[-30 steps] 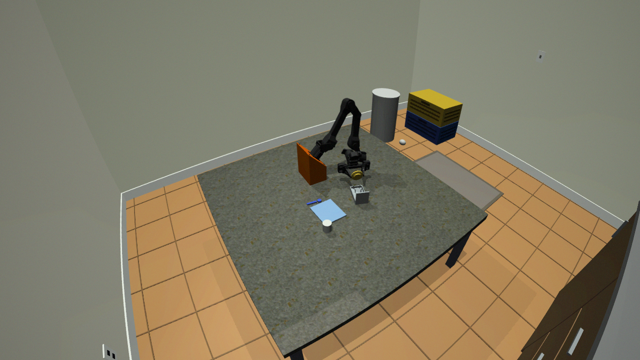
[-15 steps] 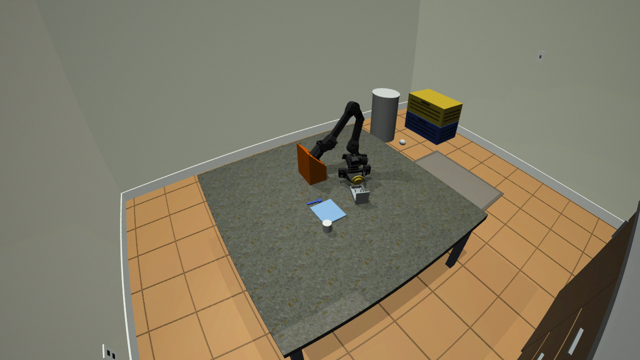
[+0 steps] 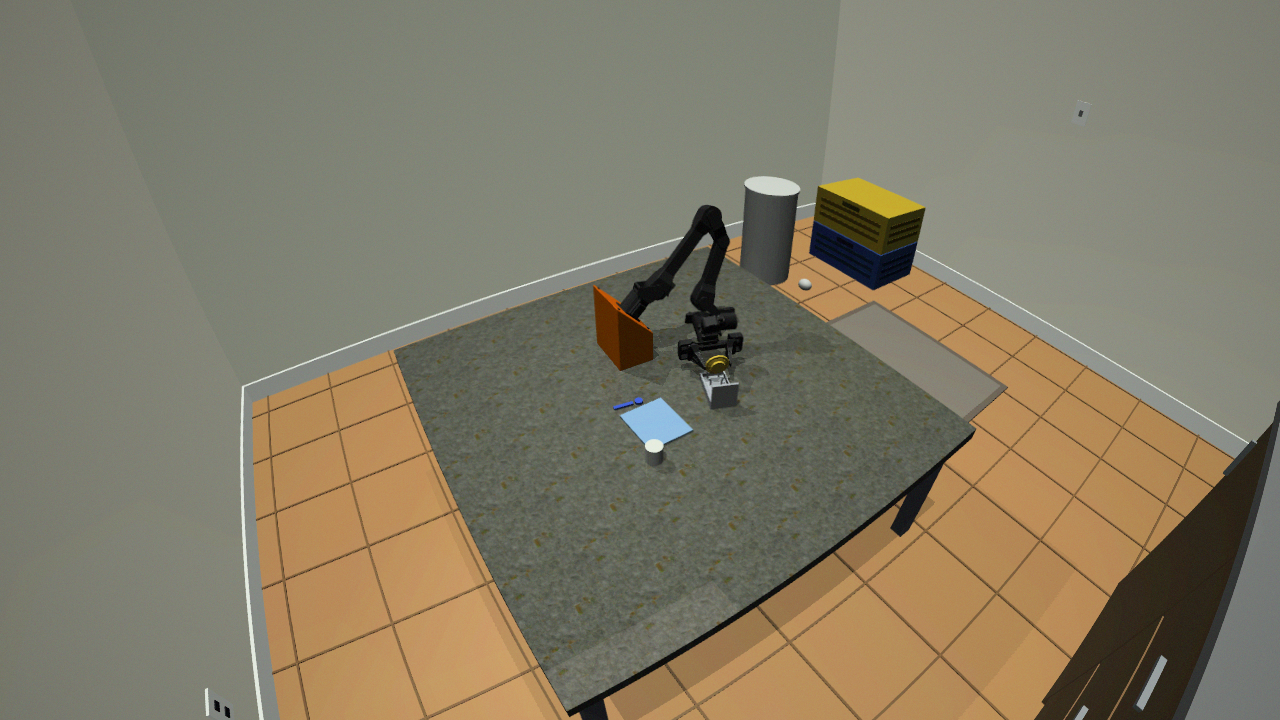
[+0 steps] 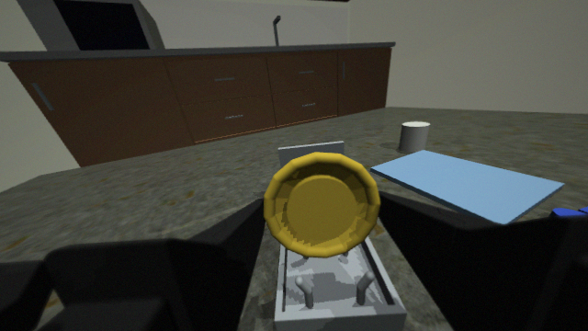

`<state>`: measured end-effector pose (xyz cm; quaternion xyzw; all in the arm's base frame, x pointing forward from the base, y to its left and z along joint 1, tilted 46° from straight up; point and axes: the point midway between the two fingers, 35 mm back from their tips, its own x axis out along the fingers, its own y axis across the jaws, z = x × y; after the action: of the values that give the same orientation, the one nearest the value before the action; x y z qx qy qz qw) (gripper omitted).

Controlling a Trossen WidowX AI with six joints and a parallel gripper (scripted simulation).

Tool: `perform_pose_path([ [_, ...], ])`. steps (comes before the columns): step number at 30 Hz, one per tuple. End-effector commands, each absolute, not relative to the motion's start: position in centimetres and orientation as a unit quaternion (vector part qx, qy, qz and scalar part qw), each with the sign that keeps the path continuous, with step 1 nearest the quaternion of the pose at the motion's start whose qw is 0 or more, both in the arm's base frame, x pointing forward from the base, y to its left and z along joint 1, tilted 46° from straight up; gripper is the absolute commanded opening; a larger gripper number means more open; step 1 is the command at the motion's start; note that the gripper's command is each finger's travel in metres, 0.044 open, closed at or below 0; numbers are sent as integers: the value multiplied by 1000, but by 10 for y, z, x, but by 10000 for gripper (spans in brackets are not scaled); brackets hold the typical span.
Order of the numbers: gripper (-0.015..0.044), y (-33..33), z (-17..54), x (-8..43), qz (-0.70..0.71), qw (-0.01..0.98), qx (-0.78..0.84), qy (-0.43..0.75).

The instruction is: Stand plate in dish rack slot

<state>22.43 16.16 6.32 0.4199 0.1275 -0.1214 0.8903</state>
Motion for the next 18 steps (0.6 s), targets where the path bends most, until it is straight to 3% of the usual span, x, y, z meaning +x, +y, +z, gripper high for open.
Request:
perform_pose_path([
  [1,0,163,57,225,-122,892,416,129],
  [18,0,172,50,225,-118,890,419,132],
])
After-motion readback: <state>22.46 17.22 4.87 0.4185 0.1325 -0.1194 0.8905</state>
